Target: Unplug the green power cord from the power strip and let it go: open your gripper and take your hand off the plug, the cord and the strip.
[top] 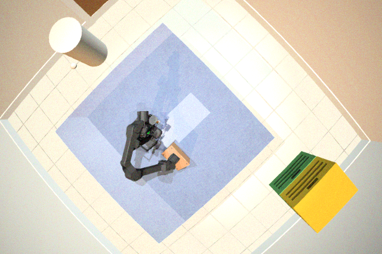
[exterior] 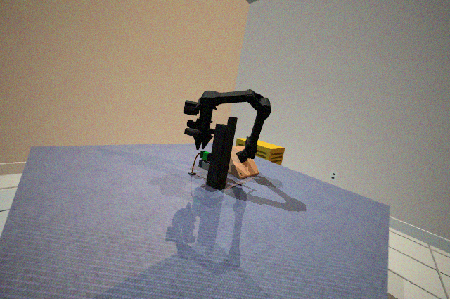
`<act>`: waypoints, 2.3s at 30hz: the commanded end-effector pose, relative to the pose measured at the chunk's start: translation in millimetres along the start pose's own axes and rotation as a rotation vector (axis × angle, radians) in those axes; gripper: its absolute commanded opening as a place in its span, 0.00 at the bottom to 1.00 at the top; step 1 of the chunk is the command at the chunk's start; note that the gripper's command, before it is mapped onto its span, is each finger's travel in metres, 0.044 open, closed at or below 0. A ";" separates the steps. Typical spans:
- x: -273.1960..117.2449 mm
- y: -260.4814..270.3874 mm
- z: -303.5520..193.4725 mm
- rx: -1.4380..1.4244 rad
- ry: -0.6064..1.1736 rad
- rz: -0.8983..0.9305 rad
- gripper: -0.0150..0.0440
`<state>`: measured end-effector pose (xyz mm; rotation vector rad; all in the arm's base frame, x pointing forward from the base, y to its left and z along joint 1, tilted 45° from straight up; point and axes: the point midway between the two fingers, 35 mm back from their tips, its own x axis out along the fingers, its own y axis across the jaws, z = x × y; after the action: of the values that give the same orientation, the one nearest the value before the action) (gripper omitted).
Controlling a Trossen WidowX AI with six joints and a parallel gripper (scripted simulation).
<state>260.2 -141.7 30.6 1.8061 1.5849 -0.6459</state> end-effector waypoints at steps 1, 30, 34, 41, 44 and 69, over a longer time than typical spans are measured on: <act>1.9 -1.0 -7.2 0.010 0.010 -0.002 0.53; 14.2 -0.9 -27.3 0.010 0.012 -0.002 0.53; 11.9 -0.1 -26.5 0.002 0.006 -0.003 0.35; 11.9 -0.1 -26.5 0.002 0.006 -0.003 0.27; 11.8 0.0 -25.7 0.002 0.006 -0.003 0.25; 8.1 1.9 12.2 0.005 0.004 -0.002 0.25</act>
<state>262.7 -114.7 32.5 1.8522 1.6587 -0.5992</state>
